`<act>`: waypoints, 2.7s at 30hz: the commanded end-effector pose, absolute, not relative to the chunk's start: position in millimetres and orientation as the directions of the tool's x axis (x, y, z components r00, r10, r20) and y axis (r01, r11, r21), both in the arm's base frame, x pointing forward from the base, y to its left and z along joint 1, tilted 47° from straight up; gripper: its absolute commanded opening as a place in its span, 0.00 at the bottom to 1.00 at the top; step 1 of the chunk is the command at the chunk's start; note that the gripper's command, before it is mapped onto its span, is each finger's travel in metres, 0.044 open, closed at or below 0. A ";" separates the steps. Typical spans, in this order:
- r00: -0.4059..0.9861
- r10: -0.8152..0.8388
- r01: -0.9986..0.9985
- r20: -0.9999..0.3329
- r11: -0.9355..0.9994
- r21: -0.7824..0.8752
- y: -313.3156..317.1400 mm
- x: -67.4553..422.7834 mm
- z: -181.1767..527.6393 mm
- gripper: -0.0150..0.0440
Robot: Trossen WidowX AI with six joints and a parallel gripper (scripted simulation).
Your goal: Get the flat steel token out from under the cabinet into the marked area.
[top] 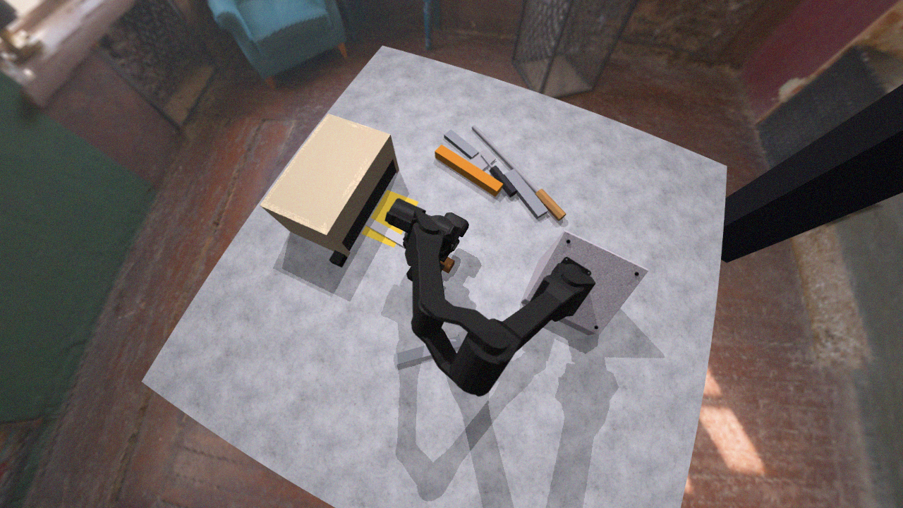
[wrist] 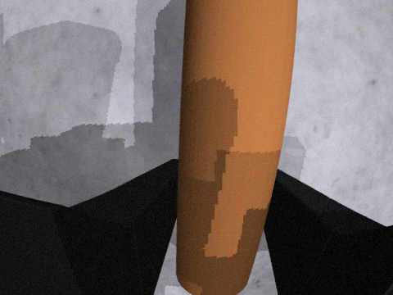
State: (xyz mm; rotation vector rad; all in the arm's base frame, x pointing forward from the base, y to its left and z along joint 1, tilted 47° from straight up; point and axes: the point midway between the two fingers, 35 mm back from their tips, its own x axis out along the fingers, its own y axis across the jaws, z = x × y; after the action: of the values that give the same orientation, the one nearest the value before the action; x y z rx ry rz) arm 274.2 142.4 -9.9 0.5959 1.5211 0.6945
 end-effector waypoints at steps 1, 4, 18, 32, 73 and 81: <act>-0.074 0.728 -0.028 -0.682 0.682 0.731 142.4 265.5 -10.4 0.25; -0.074 0.728 -0.028 -0.682 0.682 0.731 142.2 262.1 -10.3 0.25; -0.074 0.728 -0.027 -0.682 0.682 0.731 141.5 246.4 -9.5 0.25; -0.075 0.728 -0.027 -0.682 0.682 0.731 140.9 230.6 -8.5 0.25; -0.073 0.728 0.029 -0.681 0.684 0.729 148.1 211.0 5.4 0.25; -0.074 0.728 0.053 -0.681 0.685 0.727 153.6 209.9 12.4 0.25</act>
State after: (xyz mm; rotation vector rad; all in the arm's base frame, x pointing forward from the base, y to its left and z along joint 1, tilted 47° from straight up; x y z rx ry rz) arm 210.0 150.9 8.0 0.6596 1.5639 0.6355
